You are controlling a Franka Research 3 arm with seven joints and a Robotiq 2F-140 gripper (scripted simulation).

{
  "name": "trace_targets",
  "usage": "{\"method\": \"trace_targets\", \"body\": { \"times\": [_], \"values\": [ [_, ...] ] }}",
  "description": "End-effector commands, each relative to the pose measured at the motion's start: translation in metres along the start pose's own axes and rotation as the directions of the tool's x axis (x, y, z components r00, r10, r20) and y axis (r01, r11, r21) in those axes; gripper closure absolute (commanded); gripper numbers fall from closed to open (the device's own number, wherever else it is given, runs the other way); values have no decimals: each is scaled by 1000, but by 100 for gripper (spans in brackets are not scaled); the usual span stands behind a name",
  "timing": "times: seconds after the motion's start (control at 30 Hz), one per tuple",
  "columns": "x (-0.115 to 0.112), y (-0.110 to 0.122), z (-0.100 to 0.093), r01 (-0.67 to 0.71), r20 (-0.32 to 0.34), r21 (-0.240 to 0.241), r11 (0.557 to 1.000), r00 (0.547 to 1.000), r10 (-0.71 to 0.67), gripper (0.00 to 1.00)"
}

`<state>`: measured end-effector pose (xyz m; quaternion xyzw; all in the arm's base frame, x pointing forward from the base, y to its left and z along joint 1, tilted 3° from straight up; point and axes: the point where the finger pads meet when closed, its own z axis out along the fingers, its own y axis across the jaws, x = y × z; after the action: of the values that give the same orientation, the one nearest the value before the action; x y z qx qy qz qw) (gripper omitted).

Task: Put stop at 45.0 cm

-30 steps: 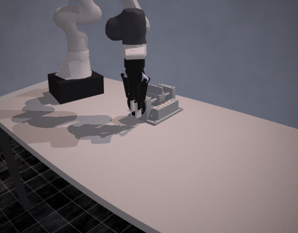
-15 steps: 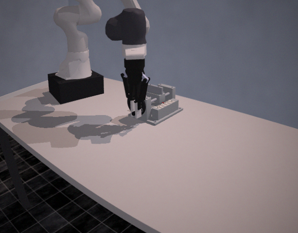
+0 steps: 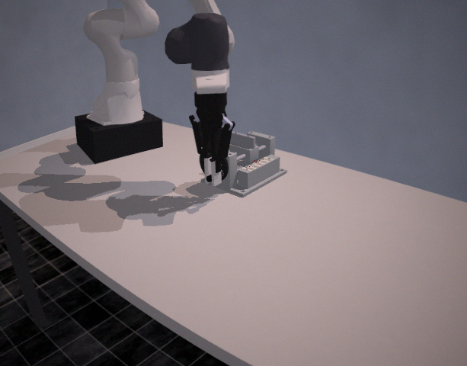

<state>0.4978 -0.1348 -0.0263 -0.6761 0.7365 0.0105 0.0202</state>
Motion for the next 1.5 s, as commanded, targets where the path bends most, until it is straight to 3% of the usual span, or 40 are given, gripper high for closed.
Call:
{"method": "trace_targets", "body": {
  "times": [0.0,1.47],
  "values": [
    [0,1,3,-2,0,0,1000,1000,2,96],
    [0,20,17,-2,0,0,1000,1000,2,96]
  ]
}}
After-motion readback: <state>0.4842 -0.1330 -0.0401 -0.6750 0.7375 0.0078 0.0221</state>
